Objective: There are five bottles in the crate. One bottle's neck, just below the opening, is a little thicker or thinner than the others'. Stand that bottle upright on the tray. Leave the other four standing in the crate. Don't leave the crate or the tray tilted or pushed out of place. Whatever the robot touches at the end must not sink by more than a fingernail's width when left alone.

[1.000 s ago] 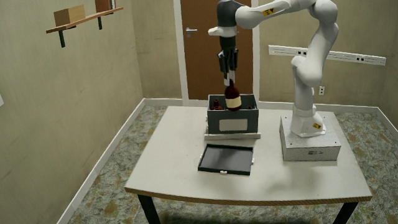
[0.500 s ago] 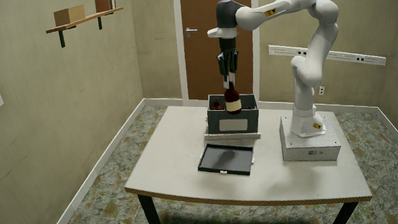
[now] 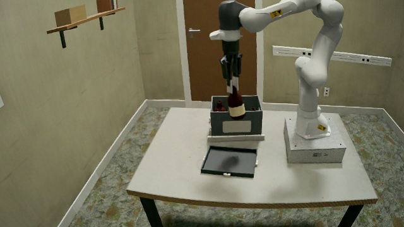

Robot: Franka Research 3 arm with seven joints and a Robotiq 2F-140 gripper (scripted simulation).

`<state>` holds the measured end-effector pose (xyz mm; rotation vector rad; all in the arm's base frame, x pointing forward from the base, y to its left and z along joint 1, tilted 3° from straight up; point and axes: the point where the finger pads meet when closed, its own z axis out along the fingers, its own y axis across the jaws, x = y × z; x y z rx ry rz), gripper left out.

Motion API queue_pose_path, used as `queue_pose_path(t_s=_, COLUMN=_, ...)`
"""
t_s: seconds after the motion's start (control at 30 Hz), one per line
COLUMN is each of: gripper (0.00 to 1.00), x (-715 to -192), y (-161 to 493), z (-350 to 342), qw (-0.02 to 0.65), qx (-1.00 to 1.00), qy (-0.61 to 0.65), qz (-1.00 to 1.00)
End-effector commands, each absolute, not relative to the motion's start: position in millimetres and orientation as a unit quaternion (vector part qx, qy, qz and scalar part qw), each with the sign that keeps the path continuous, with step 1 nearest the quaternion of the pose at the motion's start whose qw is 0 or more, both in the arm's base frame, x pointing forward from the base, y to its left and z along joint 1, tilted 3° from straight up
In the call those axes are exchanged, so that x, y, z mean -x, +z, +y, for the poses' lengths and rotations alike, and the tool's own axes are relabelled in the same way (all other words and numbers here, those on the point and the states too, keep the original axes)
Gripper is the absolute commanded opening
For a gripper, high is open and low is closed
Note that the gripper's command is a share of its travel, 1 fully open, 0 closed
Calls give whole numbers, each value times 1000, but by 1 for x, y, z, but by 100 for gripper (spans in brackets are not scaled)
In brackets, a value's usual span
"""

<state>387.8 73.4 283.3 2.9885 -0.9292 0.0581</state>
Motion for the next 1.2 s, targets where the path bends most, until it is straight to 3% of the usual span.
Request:
queue_pose_path(t_s=0.0, gripper=10, x=-390, y=286, z=84, qw=1, qx=-951, qy=22, qz=-309)
queue_pose_path(t_s=1.17, gripper=10, x=-388, y=285, z=150, qw=1, qx=-951, qy=22, qz=-309)
